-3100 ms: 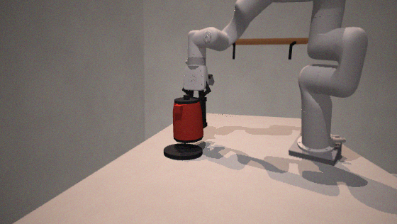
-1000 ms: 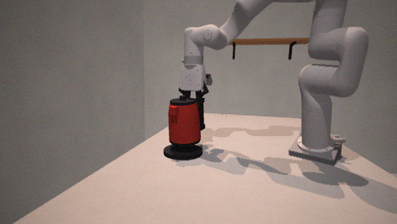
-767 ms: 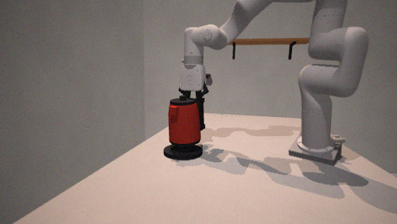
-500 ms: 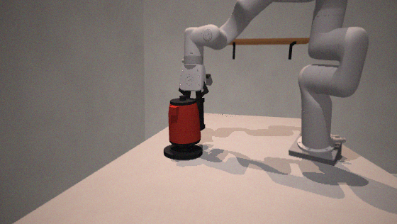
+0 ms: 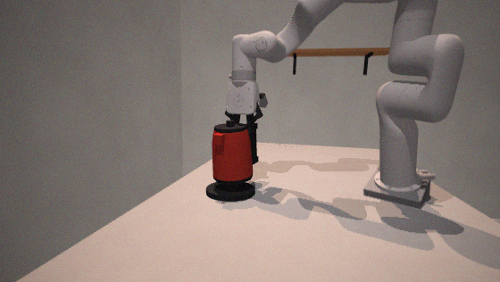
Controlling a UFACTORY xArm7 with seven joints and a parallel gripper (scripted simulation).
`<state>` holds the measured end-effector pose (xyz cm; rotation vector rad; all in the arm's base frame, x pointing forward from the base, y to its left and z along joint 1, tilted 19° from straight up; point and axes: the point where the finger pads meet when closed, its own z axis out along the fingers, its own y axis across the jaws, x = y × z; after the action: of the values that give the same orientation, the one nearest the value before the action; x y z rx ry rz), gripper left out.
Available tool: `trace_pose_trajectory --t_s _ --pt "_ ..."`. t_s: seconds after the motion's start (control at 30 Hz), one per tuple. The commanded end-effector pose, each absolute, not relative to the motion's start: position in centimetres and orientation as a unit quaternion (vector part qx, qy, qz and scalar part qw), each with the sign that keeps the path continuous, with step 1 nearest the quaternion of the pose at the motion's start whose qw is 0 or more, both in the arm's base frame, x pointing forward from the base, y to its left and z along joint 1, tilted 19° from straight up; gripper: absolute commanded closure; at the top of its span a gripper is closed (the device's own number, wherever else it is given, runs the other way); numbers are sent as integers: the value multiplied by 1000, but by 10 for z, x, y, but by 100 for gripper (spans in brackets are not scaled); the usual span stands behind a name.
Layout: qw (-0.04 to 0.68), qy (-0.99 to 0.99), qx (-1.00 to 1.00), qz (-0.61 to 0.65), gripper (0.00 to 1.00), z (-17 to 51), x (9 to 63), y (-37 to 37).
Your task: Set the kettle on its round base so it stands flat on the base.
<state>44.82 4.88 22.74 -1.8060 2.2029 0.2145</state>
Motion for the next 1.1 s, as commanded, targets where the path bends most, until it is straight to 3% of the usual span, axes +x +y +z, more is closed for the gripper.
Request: trace_pose_trajectory --t_s 0.0,1.07 --pt "144 763 -625 73 100 229 449 48" --pt "144 763 -625 73 100 230 451 52"
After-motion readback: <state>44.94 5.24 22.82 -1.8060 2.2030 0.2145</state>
